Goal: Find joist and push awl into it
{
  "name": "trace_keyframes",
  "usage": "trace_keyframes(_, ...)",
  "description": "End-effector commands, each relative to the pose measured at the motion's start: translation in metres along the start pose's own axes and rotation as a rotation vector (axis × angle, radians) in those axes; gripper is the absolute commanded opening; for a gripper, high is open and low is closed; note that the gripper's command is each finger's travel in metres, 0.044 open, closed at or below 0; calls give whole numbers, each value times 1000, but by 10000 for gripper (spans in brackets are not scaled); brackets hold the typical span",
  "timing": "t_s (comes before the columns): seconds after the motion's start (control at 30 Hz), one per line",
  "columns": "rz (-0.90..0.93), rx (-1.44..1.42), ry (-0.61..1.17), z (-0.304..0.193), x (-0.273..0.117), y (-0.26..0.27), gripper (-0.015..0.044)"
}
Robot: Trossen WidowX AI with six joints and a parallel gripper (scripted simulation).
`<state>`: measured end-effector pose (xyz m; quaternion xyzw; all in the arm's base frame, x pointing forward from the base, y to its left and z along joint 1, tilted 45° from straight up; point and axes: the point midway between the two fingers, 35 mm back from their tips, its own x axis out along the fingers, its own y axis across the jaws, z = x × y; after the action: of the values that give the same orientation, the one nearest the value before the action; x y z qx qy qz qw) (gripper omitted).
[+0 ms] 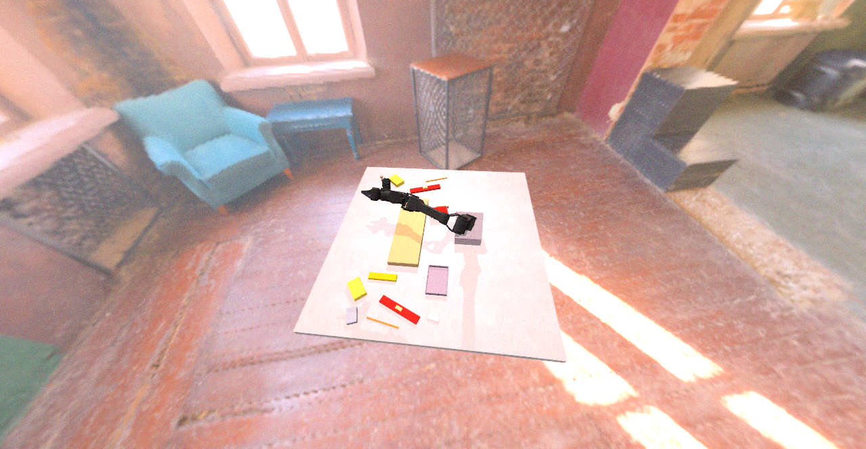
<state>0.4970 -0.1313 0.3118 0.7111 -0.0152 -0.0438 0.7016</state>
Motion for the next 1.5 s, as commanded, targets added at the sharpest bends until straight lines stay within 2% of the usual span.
trace_keyframes(0.0,-8,-9,-1,1,0,-3,426)
trace_keyframes(0.2,-269,-280,21,27,5,-94,440)
trace_keyframes(0.37,-503,-510,128,47,-9,-178,440)
trace_keyframes(0.57,-736,-740,370,60,-47,-272,440)
trace_keyframes(0.77,-871,-900,726,59,-106,-353,440)
trace_keyframes(1.03,-815,-968,1237,37,-193,-422,440)
trace_keyframes(1.27,-527,-920,1627,2,-270,-447,440)
trace_keyframes(1.37,-421,-898,1698,-8,-287,-448,440)
trace_keyframes(1.47,-414,-896,1702,-9,-288,-448,440)
